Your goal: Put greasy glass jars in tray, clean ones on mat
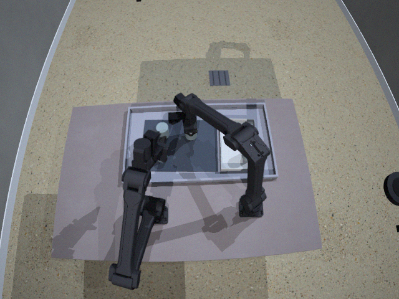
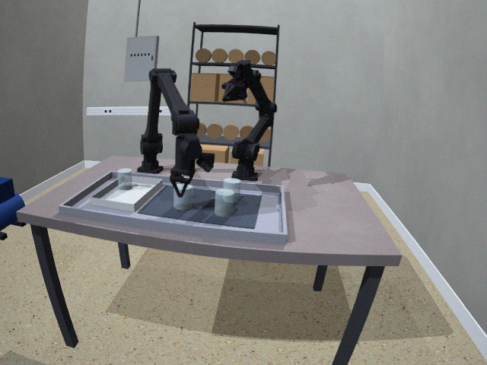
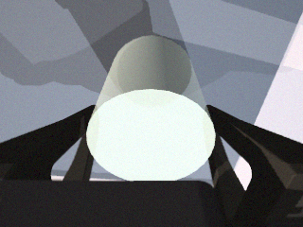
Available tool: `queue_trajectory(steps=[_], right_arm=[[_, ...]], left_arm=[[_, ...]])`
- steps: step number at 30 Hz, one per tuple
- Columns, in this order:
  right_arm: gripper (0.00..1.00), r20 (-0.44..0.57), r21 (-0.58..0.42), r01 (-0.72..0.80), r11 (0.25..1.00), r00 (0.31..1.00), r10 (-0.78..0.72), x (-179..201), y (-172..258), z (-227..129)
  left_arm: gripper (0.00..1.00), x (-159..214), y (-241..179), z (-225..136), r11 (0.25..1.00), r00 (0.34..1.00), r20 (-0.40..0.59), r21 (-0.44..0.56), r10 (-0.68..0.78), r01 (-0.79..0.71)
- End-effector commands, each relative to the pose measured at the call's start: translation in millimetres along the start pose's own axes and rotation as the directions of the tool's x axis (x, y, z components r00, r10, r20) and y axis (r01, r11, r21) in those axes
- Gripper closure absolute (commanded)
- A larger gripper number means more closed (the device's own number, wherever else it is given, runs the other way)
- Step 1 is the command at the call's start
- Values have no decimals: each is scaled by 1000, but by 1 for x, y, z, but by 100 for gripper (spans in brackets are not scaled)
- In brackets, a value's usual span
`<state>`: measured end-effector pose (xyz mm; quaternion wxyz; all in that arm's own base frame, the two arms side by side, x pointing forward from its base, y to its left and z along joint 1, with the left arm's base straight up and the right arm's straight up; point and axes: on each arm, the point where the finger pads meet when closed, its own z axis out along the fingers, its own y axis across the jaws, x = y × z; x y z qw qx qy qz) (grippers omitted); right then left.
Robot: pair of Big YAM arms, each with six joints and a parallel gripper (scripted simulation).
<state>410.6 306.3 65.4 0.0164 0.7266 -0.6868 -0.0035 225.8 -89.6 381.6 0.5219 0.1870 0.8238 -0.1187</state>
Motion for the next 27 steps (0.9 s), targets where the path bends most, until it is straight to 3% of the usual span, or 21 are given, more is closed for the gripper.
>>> queue_trajectory(steps=[1,12,19,24,27], right_arm=[[38,52,81,-2,997,999,-2,-8,-16,-81],[38,31,56,13,998,999,-15,60,-6,-80],[38,42,96,67,993,997,-71,127,-20,-79],[38,41,128,66,990,997,-72,197,-25,-75],[38,38,126,64,990,997,-69,210,-23,-73]], left_arm=[[100,-13,1,-6,1000,1000,31,-6,2,-2],[100,-9,5,3,1000,1000,23,-14,20,-19],[100,-8,-4,15,995,998,45,85,44,-48],[100,-12,-11,19,983,995,83,166,60,-73],[100,-16,-12,18,980,993,97,180,65,-82]])
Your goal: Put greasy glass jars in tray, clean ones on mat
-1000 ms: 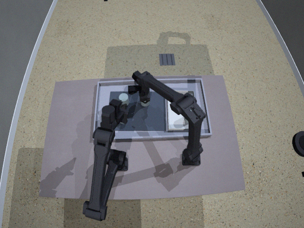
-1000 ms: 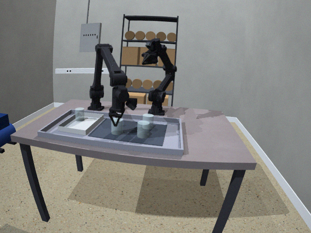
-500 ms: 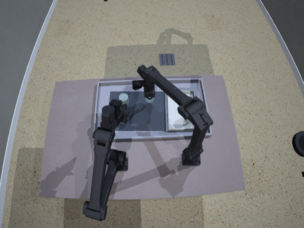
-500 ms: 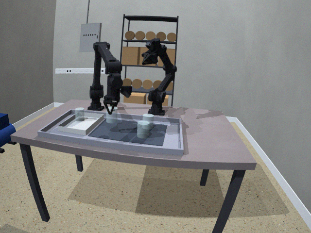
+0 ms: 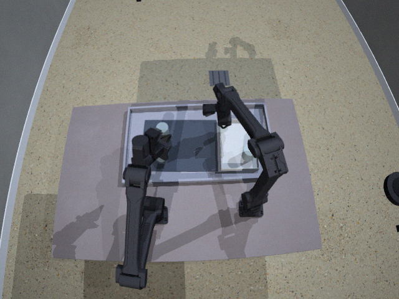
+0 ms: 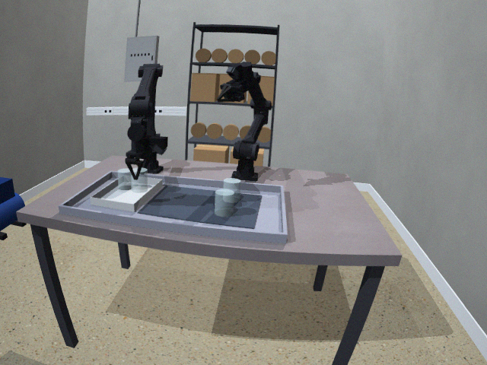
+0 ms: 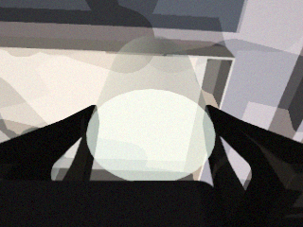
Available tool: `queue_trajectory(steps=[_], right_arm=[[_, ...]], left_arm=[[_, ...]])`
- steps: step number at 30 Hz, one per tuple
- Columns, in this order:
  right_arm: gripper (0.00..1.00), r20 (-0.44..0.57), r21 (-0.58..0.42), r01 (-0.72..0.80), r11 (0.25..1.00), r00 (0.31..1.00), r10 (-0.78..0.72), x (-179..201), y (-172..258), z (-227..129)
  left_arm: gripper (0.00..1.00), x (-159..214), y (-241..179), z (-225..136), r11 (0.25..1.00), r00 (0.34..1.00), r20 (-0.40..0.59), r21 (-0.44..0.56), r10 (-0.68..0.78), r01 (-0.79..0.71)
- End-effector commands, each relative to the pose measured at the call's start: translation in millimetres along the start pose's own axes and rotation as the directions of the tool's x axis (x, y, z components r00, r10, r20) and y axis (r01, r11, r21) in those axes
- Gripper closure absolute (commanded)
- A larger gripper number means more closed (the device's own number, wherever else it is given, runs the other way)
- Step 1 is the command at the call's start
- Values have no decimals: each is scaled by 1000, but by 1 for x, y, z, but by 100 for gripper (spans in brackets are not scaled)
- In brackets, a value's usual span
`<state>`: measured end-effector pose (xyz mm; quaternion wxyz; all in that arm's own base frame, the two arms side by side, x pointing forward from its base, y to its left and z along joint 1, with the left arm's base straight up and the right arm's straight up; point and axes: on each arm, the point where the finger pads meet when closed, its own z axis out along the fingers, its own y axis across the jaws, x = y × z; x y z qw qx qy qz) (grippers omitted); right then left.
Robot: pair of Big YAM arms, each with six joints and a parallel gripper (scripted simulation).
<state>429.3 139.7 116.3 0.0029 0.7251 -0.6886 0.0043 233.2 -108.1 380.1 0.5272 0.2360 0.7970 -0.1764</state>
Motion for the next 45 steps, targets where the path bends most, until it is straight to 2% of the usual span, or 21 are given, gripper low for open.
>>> queue_trajectory(steps=[1,5,10,18,25,29,36,40,45], right_arm=[[38,30,90,67,994,997,-70,54,-14,-21],[38,15,50,49,998,999,-50,93,-3,-8],[38,9,-21,23,1000,1000,-23,118,8,18],[38,6,19,20,1000,1000,-20,124,0,2],[38,5,19,13,1000,1000,-13,143,1,3],[38,6,19,-6,1000,1000,6,144,1,3],[38,7,-10,6,1000,1000,-6,125,13,29],[38,7,-17,6,1000,1000,-5,127,16,48],[38,5,32,5,999,1000,-5,143,-16,41]], left_arm=[[100,-12,1,5,997,998,49,50,48,-50],[100,-11,-3,10,991,995,74,113,61,-69],[100,-14,-8,11,977,990,118,188,80,-102],[100,-20,-14,9,950,978,182,271,106,-153],[100,-20,-20,5,910,963,246,364,111,-198],[100,-19,-22,4,904,965,246,385,93,-186],[100,-30,-28,-4,898,956,270,384,115,-216],[100,-30,-28,-4,899,956,269,382,115,-216],[100,-31,-28,-5,899,957,266,382,112,-212]])
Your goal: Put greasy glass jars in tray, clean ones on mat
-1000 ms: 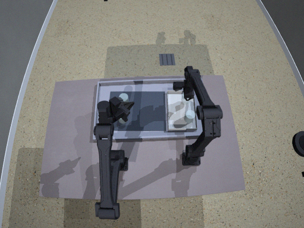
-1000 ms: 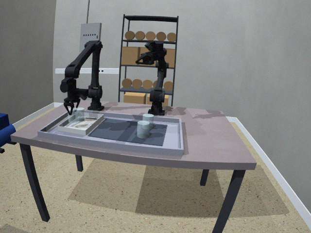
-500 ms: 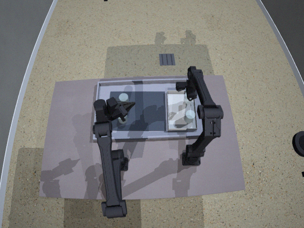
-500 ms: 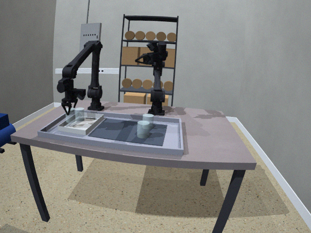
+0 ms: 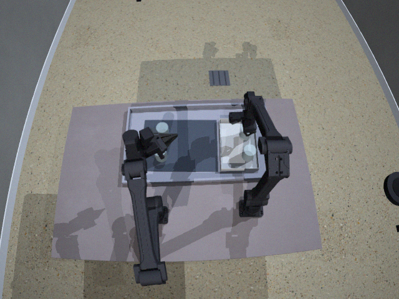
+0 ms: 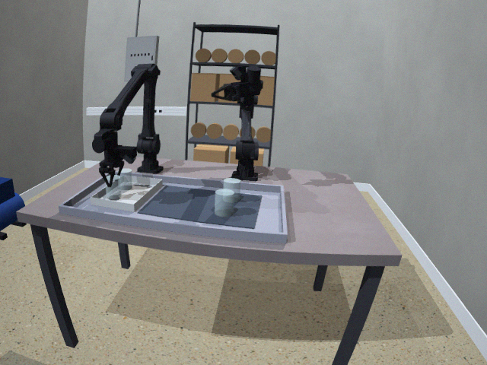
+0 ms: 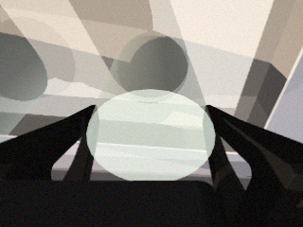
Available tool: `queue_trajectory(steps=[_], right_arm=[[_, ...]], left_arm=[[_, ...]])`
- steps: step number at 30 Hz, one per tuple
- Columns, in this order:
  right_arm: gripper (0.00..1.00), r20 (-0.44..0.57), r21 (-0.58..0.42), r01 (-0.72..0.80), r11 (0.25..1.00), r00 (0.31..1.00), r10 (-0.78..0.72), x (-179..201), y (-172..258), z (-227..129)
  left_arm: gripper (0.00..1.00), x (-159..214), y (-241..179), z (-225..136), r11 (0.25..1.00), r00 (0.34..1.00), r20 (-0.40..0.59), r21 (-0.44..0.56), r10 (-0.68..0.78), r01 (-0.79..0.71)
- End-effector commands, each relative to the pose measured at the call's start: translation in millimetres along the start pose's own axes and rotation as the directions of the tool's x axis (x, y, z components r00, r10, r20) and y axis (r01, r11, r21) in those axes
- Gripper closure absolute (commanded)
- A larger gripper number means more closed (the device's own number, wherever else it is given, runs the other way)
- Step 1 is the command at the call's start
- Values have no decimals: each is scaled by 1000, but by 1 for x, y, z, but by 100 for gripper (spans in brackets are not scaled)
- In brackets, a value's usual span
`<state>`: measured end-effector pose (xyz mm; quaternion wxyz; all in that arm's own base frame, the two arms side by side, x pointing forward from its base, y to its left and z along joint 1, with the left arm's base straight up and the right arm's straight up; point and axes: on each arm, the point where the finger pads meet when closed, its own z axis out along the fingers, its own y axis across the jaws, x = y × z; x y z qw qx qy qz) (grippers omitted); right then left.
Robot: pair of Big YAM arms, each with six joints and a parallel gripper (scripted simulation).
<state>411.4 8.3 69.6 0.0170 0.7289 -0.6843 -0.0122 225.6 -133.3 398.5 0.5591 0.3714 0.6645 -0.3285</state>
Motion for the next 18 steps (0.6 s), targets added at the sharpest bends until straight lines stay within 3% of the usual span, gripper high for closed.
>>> queue_trajectory(steps=[1,6,9,12,14,15,18], right_arm=[[38,0,76,-7,997,1000,7,14,-40,-9],[38,1,68,-7,998,1000,6,6,-27,-6],[38,3,29,-6,1000,1000,6,-2,-16,19],[8,0,78,-7,997,1000,7,9,-23,-20],[8,0,86,-3,996,1000,3,9,-23,-30],[0,-1,89,-3,996,1000,3,9,-24,-34],[0,1,92,-4,996,1000,4,9,-24,-48]], left_arm=[[100,-13,-3,-2,999,999,16,3,43,-43],[100,-13,-3,-2,999,999,16,3,43,-43],[100,-13,-3,-2,999,999,16,3,43,-43],[100,-13,-3,-2,999,999,16,3,43,-43],[100,-13,-3,-2,999,999,16,3,43,-43],[100,-13,-3,-2,999,999,16,3,43,-43],[100,-13,-3,-2,999,999,16,3,43,-43]])
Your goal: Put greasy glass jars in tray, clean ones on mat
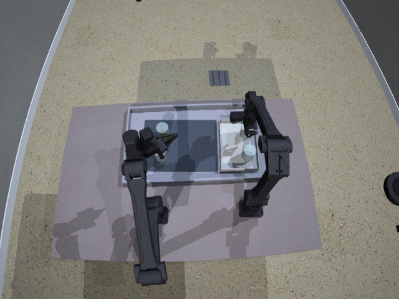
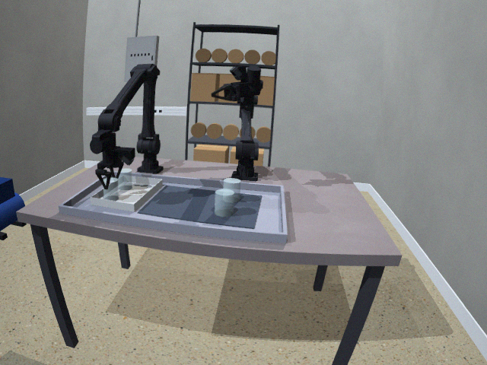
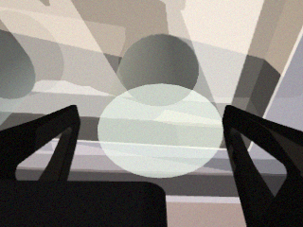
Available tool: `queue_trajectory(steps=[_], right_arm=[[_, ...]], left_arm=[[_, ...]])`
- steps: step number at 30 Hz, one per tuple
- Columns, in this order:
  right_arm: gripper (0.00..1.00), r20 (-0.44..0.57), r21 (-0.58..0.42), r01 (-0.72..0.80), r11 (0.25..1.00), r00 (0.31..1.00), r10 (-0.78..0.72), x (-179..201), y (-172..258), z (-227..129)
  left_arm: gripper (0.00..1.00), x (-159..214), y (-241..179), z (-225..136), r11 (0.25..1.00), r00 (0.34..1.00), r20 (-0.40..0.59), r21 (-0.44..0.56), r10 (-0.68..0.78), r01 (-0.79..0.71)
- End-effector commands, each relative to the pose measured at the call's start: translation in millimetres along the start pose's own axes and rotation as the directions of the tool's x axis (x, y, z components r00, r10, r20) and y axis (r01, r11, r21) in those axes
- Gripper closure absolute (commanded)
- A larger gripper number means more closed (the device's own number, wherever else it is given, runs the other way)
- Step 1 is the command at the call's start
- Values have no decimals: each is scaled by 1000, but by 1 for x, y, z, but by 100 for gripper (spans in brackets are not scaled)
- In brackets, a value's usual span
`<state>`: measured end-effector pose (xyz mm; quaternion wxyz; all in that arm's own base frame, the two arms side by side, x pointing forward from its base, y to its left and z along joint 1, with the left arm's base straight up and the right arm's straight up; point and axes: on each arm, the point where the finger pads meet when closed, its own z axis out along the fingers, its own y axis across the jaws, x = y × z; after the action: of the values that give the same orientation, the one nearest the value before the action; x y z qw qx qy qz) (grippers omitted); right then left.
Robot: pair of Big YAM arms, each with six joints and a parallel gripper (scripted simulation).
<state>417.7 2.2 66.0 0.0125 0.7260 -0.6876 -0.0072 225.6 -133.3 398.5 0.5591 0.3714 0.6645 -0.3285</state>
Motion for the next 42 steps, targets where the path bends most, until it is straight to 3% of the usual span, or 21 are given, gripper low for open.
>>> queue_trajectory(steps=[1,12,19,21,34,42], right_arm=[[0,3,80,4,997,1000,-5,2,-19,-57],[0,15,91,-42,995,999,41,4,-18,-96],[0,161,89,-255,963,958,239,-5,13,-92],[0,161,89,-255,963,958,239,-5,13,-92],[0,479,61,-576,815,734,482,-28,47,-115],[0,593,26,-666,746,611,525,-38,62,-124]], left_arm=[[100,-13,-3,-2,999,999,16,3,43,-43],[100,-13,-3,-2,999,999,16,3,43,-43],[100,-13,-3,-2,999,999,16,3,43,-43],[100,-13,-3,-2,999,999,16,3,43,-43],[100,-13,-3,-2,999,999,16,3,43,-43],[100,-13,-3,-2,999,999,16,3,43,-43]])
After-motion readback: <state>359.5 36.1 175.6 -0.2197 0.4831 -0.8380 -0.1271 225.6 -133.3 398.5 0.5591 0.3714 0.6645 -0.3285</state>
